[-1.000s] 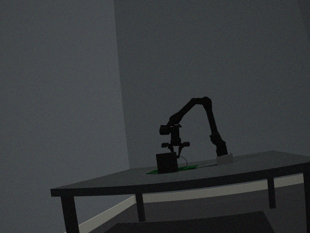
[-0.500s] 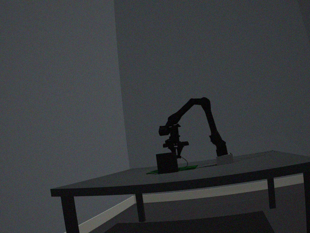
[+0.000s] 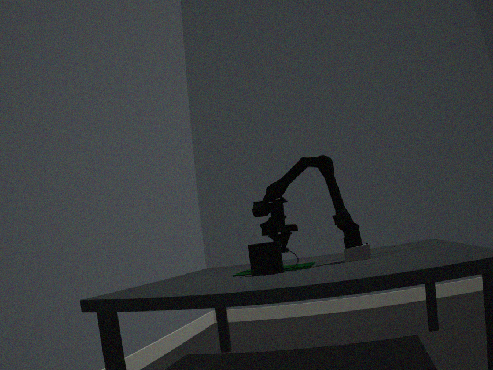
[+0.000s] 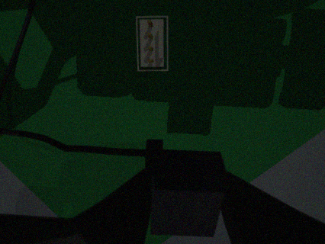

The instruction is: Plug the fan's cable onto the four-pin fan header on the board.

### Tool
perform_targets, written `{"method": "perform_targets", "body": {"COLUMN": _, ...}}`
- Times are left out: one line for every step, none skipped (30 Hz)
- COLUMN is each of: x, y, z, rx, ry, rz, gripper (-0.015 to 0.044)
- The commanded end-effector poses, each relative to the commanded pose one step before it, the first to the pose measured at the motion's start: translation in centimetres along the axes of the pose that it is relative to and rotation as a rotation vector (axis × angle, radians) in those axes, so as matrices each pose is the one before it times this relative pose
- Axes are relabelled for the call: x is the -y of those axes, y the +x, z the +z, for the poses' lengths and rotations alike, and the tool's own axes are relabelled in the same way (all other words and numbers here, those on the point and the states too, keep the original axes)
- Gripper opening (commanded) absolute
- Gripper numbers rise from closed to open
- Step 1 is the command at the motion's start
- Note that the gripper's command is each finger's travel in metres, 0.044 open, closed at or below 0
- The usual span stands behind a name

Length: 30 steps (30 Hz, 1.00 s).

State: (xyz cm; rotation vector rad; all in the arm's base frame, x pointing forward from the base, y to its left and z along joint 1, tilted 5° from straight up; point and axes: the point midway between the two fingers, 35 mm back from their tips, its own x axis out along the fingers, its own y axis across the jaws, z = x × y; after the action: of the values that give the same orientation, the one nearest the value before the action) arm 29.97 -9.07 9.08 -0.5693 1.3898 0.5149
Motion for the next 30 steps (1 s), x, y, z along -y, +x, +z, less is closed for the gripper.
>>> {"method": "perform_targets", "body": {"x": -0.166, "y": 0.602, "z": -0.061, "rx": 0.02782, "ry": -0.0048, "rz": 0.02955, "gripper": 0.0000}}
{"method": "perform_targets", "body": {"x": -0.031, "y": 0.144, "z": -0.010, "rx": 0.00958, "ry": -0.0018, "rz": 0.00786, "gripper": 0.0000}}
{"method": "perform_targets", "body": {"x": -0.030, "y": 0.141, "z": -0.011, "rx": 0.00969, "ry": -0.0018, "rz": 0.00774, "gripper": 0.0000}}
{"method": "perform_targets", "body": {"x": -0.029, "y": 0.141, "z": -0.012, "rx": 0.00997, "ry": -0.0018, "rz": 0.00774, "gripper": 0.0000}}
{"method": "perform_targets", "body": {"x": -0.028, "y": 0.139, "z": -0.013, "rx": 0.01009, "ry": -0.0018, "rz": 0.00762, "gripper": 0.0000}}
{"method": "perform_targets", "body": {"x": -0.027, "y": 0.136, "z": -0.014, "rx": 0.01020, "ry": -0.0017, "rz": 0.00748, "gripper": 0.0000}}
{"method": "perform_targets", "body": {"x": -0.026, "y": 0.134, "z": -0.015, "rx": 0.01030, "ry": -0.0017, "rz": 0.00734, "gripper": 0.0000}}
{"method": "perform_targets", "body": {"x": -0.025, "y": 0.131, "z": -0.016, "rx": 0.01041, "ry": -0.0017, "rz": 0.00720, "gripper": 0.0000}}
{"method": "perform_targets", "body": {"x": -0.024, "y": 0.128, "z": -0.017, "rx": 0.01051, "ry": -0.0017, "rz": 0.00706, "gripper": 0.0000}}
{"method": "perform_targets", "body": {"x": -0.023, "y": 0.126, "z": -0.017, "rx": 0.01061, "ry": -0.0016, "rz": 0.00692, "gripper": 0.0000}}
{"method": "perform_targets", "body": {"x": -0.022, "y": 0.123, "z": -0.018, "rx": 0.01071, "ry": -0.0016, "rz": 0.00677, "gripper": 0.0000}}
{"method": "perform_targets", "body": {"x": -0.020, "y": 0.120, "z": -0.019, "rx": 0.01081, "ry": -0.0016, "rz": 0.00663, "gripper": 0.0000}}
{"method": "perform_targets", "body": {"x": -0.020, "y": 0.117, "z": -0.020, "rx": 0.01091, "ry": -0.0016, "rz": 0.00648, "gripper": 0.0000}}
{"method": "perform_targets", "body": {"x": -0.019, "y": 0.116, "z": -0.021, "rx": 0.01112, "ry": -0.0016, "rz": 0.00640, "gripper": 0.0000}}
{"method": "perform_targets", "body": {"x": -0.018, "y": 0.113, "z": -0.021, "rx": 0.01122, "ry": -0.0016, "rz": 0.00625, "gripper": 0.0000}}
{"method": "perform_targets", "body": {"x": -0.017, "y": 0.110, "z": -0.022, "rx": 0.01131, "ry": -0.0016, "rz": 0.00609, "gripper": 0.0000}}
{"method": "perform_targets", "body": {"x": -0.016, "y": 0.107, "z": -0.023, "rx": 0.01140, "ry": -0.0016, "rz": 0.00594, "gripper": 0.0000}}
{"method": "perform_targets", "body": {"x": -0.015, "y": 0.104, "z": -0.023, "rx": 0.01149, "ry": -0.0015, "rz": 0.00578, "gripper": 0.0000}}
{"method": "perform_targets", "body": {"x": -0.014, "y": 0.101, "z": -0.024, "rx": 0.01158, "ry": -0.0015, "rz": 0.00562, "gripper": 0.0000}}
{"method": "perform_targets", "body": {"x": -0.013, "y": 0.098, "z": -0.025, "rx": 0.01167, "ry": -0.0015, "rz": 0.00546, "gripper": 0.0000}}
{"method": "perform_targets", "body": {"x": -0.013, "y": 0.095, "z": -0.025, "rx": 0.01175, "ry": -0.0015, "rz": 0.00530, "gripper": 0.0000}}
{"method": "perform_targets", "body": {"x": -0.012, "y": 0.092, "z": -0.026, "rx": 0.01184, "ry": -0.0015, "rz": 0.00514, "gripper": 0.0000}}
{"method": "perform_targets", "body": {"x": -0.011, "y": 0.089, "z": -0.026, "rx": 0.01192, "ry": -0.0015, "rz": 0.00498, "gripper": 0.0000}}
{"method": "perform_targets", "body": {"x": -0.010, "y": 0.085, "z": -0.026, "rx": 0.01186, "ry": -0.0015, "rz": 0.00476, "gripper": 0.0000}}
{"method": "perform_targets", "body": {"x": -0.010, "y": 0.082, "z": -0.027, "rx": 0.01193, "ry": -0.0015, "rz": 0.00460, "gripper": 0.0000}}
{"method": "perform_targets", "body": {"x": -0.009, "y": 0.079, "z": -0.027, "rx": 0.01201, "ry": -0.0015, "rz": 0.00444, "gripper": 0.0000}}
{"method": "perform_targets", "body": {"x": -0.008, "y": 0.076, "z": -0.027, "rx": 0.01208, "ry": -0.0015, "rz": 0.00428, "gripper": 0.0000}}
{"method": "perform_targets", "body": {"x": -0.008, "y": 0.073, "z": -0.028, "rx": 0.01215, "ry": -0.0015, "rz": 0.00411, "gripper": 0.0000}}
{"method": "perform_targets", "body": {"x": -0.007, "y": 0.070, "z": -0.028, "rx": 0.01222, "ry": -0.0015, "rz": 0.00395, "gripper": 0.0000}}
{"method": "perform_targets", "body": {"x": -0.006, "y": 0.067, "z": -0.028, "rx": 0.01229, "ry": -0.0015, "rz": 0.00379, "gripper": 0.0000}}
